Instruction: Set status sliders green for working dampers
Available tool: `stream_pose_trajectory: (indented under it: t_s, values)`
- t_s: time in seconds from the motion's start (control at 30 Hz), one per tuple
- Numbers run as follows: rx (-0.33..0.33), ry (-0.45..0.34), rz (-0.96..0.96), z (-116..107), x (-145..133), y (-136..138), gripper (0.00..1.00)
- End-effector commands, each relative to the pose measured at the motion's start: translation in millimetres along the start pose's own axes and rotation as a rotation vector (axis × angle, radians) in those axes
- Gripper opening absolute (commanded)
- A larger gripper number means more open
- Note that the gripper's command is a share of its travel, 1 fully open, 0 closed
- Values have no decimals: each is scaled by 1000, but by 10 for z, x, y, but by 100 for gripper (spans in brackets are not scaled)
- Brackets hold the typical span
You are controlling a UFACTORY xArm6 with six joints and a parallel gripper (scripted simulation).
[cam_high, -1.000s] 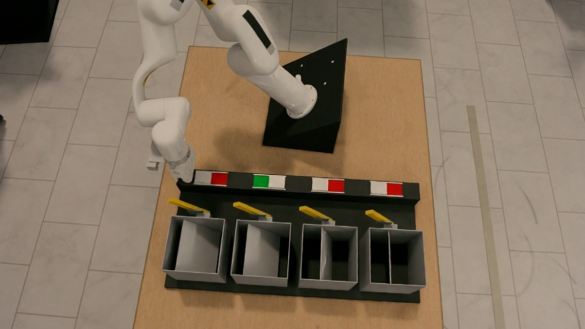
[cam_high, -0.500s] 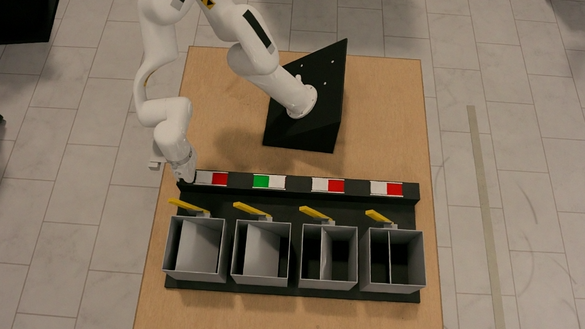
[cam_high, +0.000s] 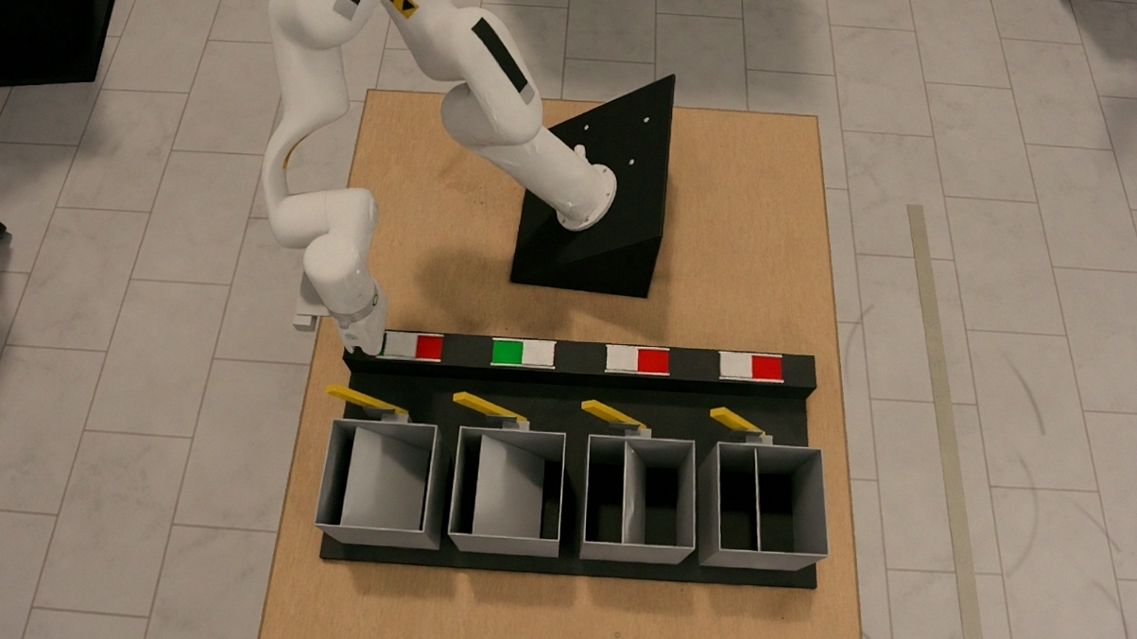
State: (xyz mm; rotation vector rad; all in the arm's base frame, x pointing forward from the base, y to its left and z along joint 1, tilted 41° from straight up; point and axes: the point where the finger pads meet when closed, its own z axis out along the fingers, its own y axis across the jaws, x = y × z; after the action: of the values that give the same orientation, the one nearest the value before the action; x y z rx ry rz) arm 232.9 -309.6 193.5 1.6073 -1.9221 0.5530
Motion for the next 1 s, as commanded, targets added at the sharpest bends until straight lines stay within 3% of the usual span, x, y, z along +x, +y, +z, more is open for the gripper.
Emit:
stream_pose_trajectory:
  t_s: [0.0, 0.97]
  values:
    - [2, 1, 1, -8, -24, -8, 0]
    - [2, 1, 1, -8, -178, -8, 0]
